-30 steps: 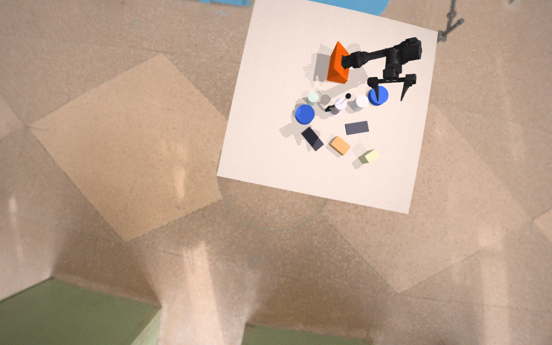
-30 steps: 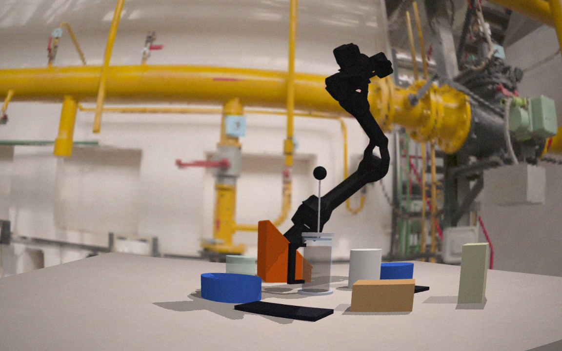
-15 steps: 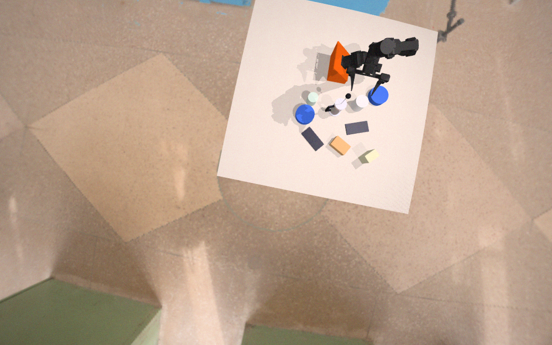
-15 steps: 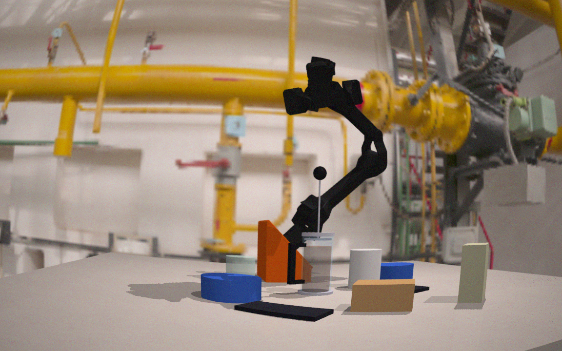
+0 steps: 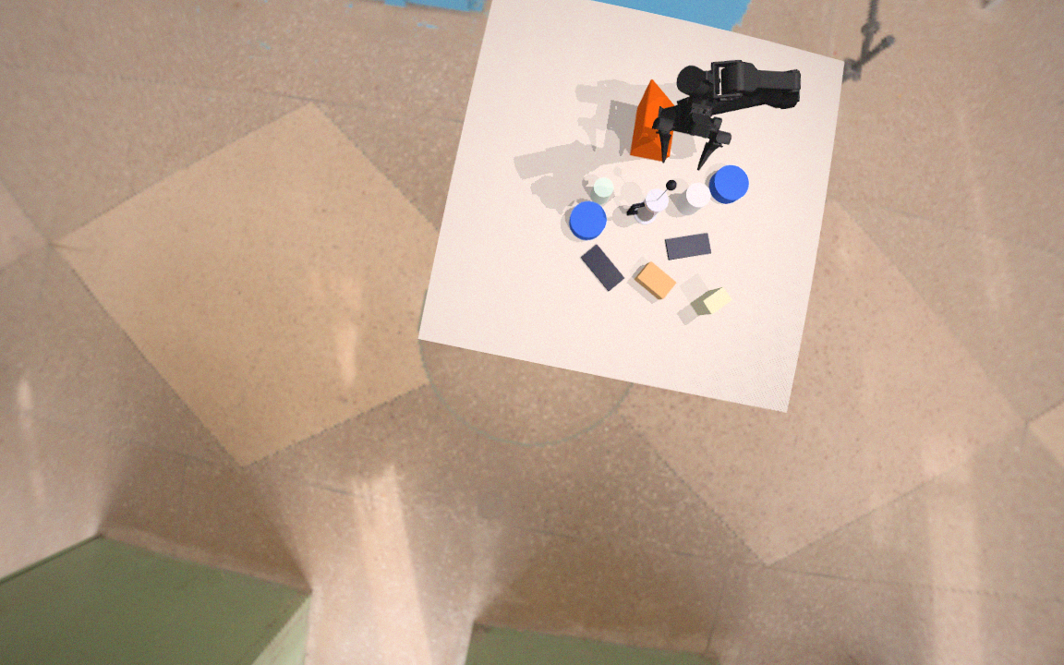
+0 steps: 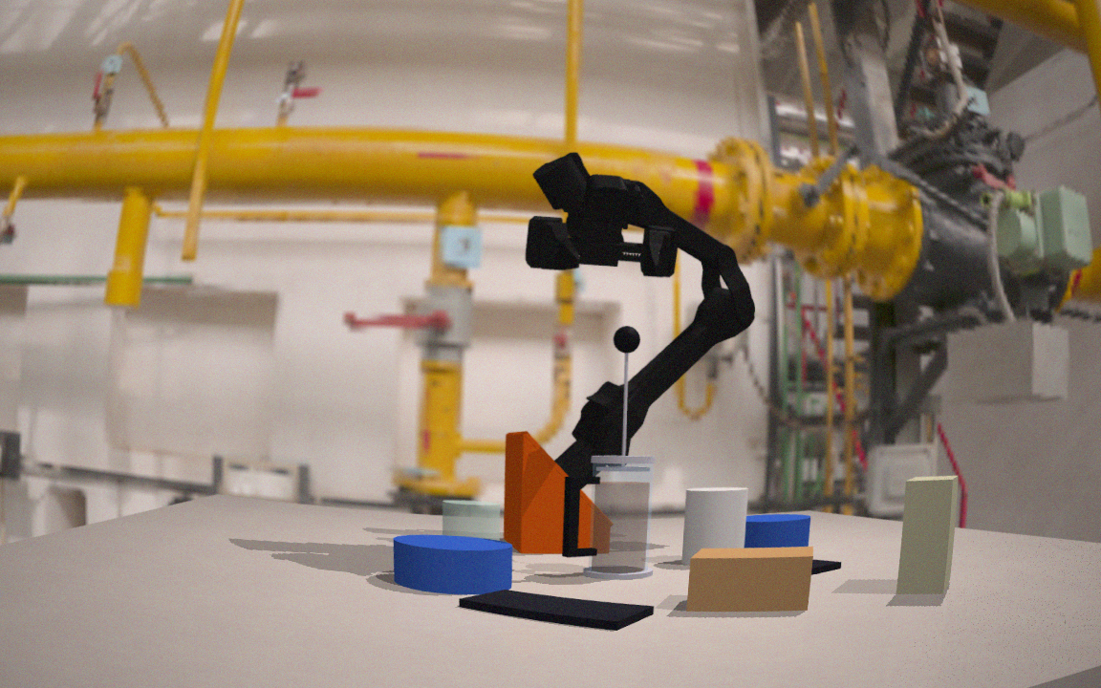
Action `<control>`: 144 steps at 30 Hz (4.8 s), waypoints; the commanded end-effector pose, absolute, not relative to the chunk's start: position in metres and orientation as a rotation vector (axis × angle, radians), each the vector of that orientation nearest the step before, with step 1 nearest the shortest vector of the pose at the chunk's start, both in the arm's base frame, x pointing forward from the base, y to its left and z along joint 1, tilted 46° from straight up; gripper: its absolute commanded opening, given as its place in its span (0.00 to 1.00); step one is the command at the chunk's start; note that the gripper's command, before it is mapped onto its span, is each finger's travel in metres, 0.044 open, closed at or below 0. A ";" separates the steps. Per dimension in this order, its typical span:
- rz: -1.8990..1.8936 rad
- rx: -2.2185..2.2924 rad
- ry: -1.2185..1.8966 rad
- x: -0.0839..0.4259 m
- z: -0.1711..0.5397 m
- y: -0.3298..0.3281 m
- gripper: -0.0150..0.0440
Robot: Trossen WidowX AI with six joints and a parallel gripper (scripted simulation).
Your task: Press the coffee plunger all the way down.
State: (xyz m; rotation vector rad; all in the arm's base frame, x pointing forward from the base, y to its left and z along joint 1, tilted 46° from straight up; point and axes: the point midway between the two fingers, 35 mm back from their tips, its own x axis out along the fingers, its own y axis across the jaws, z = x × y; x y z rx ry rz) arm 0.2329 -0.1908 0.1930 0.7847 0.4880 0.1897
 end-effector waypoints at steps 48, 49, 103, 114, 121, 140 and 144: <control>0.249 0.760 0.474 0.257 0.140 -0.127 0.56; 0.249 0.760 0.474 0.257 0.140 -0.127 0.51; 0.245 0.752 0.491 0.268 0.085 -0.087 0.46; 0.246 0.754 0.485 0.270 0.073 -0.074 0.46; 0.247 0.758 0.478 0.271 0.066 -0.065 0.46; 0.249 0.761 0.471 0.281 0.064 -0.061 0.46; 0.249 0.761 0.471 0.281 0.063 -0.061 0.46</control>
